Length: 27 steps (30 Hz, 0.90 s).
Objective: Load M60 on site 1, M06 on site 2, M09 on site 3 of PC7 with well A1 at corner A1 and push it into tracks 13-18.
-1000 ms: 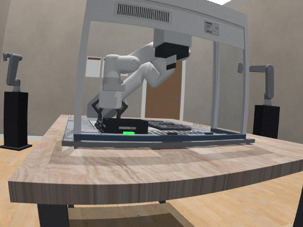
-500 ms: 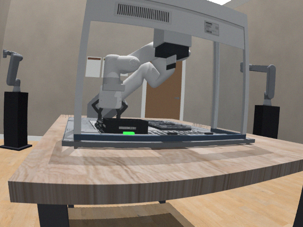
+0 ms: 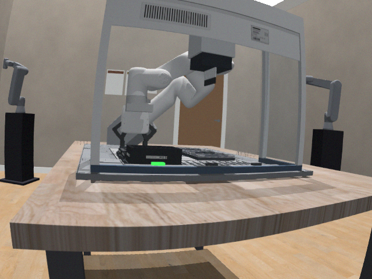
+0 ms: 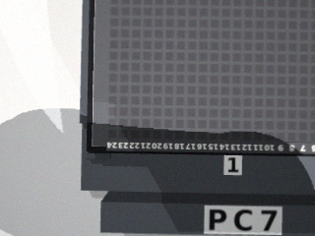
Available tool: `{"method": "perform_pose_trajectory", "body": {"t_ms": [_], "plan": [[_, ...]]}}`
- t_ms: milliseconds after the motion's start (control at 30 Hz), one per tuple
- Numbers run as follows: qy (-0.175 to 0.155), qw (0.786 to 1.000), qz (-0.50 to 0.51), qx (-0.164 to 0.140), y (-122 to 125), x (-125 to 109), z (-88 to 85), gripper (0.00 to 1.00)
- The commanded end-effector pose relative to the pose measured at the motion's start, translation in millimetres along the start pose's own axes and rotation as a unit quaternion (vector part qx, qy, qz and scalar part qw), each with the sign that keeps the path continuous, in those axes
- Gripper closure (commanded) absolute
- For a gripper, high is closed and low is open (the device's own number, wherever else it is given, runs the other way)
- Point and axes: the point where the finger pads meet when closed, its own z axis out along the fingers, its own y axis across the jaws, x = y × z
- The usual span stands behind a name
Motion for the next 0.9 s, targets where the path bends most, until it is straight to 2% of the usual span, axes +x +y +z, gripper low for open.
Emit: {"method": "perform_pose_trajectory", "body": {"t_ms": [0,867], "plan": [[0.001,1.000,0.000,-0.001,0,1,-4.5,0.18],[0.001,1.000,-0.001,-0.001,0,1,-44.6,0.18]]}}
